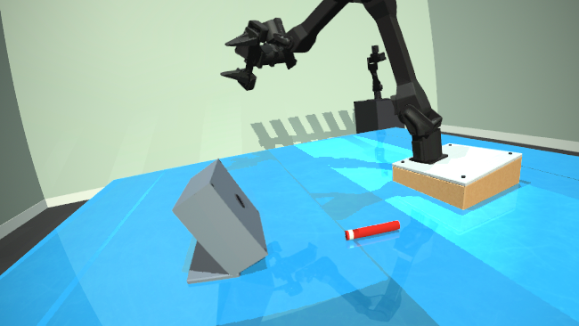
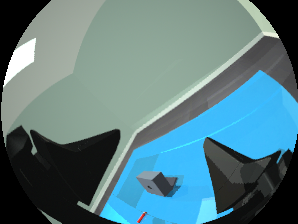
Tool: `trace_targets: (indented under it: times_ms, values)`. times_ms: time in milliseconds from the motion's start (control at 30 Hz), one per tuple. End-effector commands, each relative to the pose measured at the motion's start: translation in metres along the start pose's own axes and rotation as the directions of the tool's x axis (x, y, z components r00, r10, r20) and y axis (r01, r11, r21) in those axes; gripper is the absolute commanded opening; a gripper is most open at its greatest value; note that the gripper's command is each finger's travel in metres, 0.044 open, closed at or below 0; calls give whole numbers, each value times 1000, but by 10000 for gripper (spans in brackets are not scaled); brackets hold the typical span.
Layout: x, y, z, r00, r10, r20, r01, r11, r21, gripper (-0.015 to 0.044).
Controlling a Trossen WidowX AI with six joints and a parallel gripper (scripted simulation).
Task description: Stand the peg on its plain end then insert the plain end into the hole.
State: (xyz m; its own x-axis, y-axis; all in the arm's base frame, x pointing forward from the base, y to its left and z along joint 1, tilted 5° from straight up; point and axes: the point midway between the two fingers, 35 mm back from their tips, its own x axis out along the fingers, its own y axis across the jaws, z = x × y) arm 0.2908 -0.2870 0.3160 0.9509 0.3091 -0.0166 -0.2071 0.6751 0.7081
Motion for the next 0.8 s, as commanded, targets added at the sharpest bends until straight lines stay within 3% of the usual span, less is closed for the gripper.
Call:
trace_targets:
  times_ms: [0,300,767]
  values:
    - [1,0,0,1000,-1,-1,1,1000,3,426]
    - [54,6,-23,999,-29,-44,35,990,134,440]
    - [129,9,-90,969,-163,-188,210,942,262,440]
